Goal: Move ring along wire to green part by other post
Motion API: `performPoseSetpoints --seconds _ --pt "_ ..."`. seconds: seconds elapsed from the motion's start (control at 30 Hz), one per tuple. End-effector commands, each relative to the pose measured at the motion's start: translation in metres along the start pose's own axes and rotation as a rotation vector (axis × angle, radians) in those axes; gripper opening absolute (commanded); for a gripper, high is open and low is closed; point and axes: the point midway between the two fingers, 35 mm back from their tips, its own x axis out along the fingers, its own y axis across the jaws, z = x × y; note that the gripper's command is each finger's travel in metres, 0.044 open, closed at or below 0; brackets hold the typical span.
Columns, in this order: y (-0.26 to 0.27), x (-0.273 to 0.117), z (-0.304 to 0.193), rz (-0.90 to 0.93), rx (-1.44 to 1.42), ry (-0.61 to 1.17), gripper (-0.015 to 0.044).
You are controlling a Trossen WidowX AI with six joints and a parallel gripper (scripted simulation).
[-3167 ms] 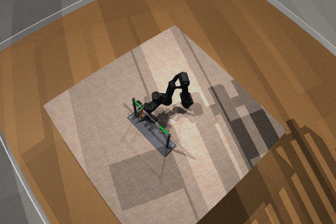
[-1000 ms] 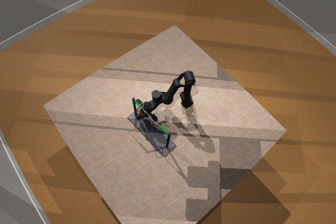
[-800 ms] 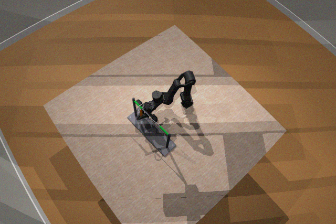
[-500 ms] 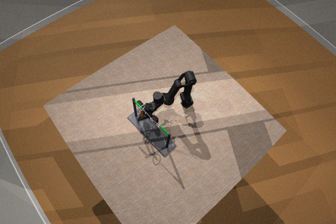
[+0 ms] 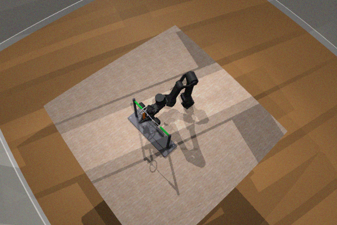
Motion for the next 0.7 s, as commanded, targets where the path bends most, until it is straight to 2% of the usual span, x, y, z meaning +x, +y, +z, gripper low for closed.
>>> performPoseSetpoints --seconds 0.0,0.67 --pt "0.005 -0.001 -0.001 -0.002 0.008 0.001 -0.015" --pt "0.026 -0.001 -0.001 -0.013 0.019 -0.001 -0.015"
